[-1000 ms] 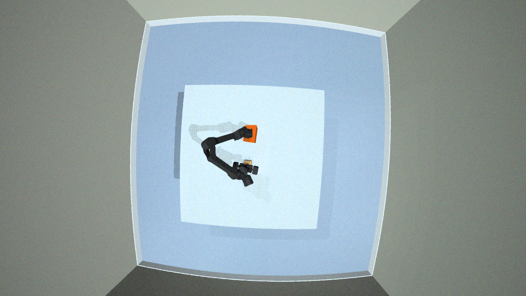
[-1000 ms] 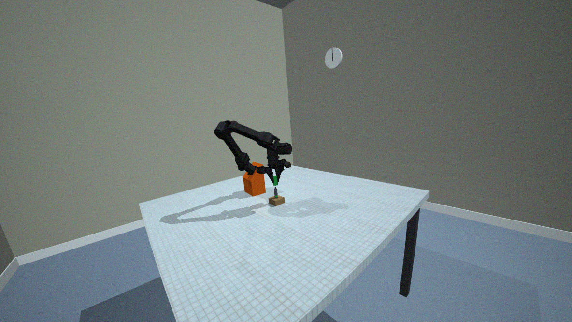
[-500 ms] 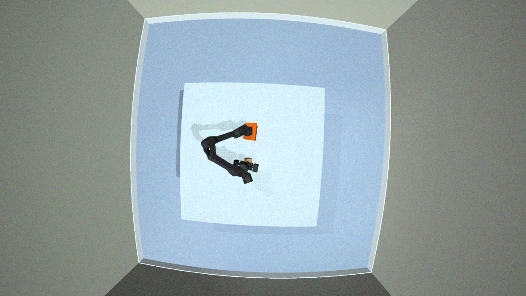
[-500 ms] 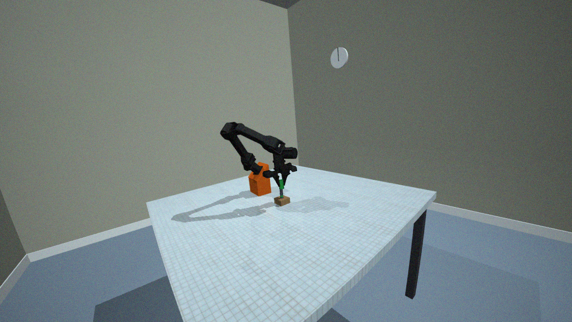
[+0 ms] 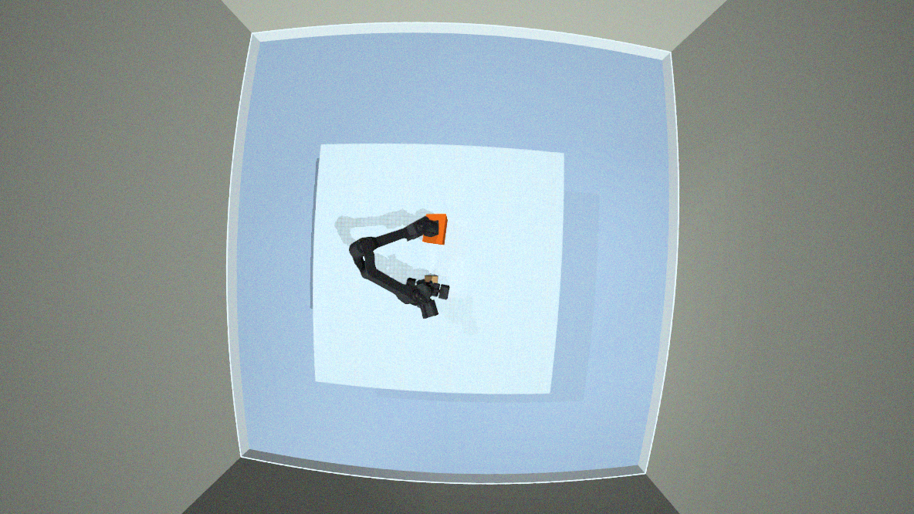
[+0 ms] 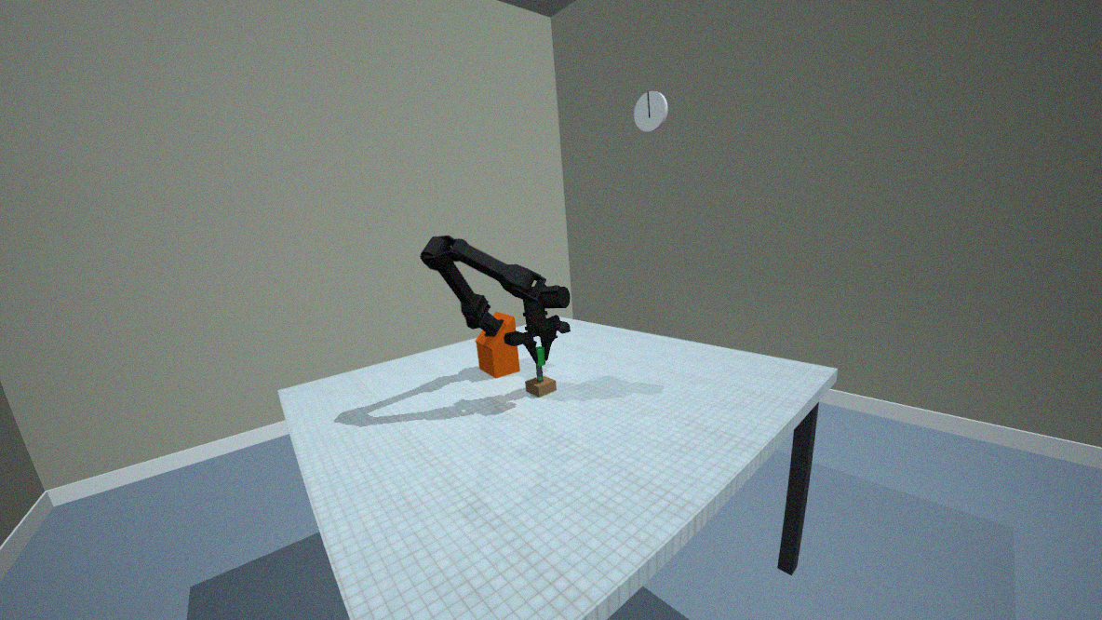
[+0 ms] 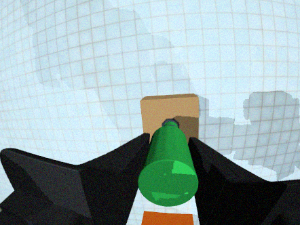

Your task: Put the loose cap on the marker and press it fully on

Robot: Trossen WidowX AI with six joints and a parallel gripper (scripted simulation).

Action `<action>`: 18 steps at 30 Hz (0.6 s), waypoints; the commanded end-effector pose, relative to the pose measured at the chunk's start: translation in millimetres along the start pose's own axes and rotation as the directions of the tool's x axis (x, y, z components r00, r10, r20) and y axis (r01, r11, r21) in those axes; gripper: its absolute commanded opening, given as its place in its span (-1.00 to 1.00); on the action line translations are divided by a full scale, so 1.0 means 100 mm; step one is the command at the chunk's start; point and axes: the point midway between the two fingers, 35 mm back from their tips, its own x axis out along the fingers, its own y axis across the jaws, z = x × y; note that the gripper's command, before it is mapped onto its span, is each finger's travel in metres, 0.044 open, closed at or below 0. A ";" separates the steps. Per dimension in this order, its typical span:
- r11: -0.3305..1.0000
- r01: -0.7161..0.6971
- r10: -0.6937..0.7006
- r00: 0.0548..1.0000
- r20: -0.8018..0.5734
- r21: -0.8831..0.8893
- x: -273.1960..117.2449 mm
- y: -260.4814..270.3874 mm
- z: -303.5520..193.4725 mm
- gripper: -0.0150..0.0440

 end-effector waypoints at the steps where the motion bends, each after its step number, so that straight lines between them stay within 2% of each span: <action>1: 1.000 0.014 -0.014 0.999 -0.044 0.003 0.23 -0.03 -0.08 -0.49; 18: 1.000 0.016 -0.015 0.999 -0.044 0.003 0.48 -0.04 -0.02 -0.49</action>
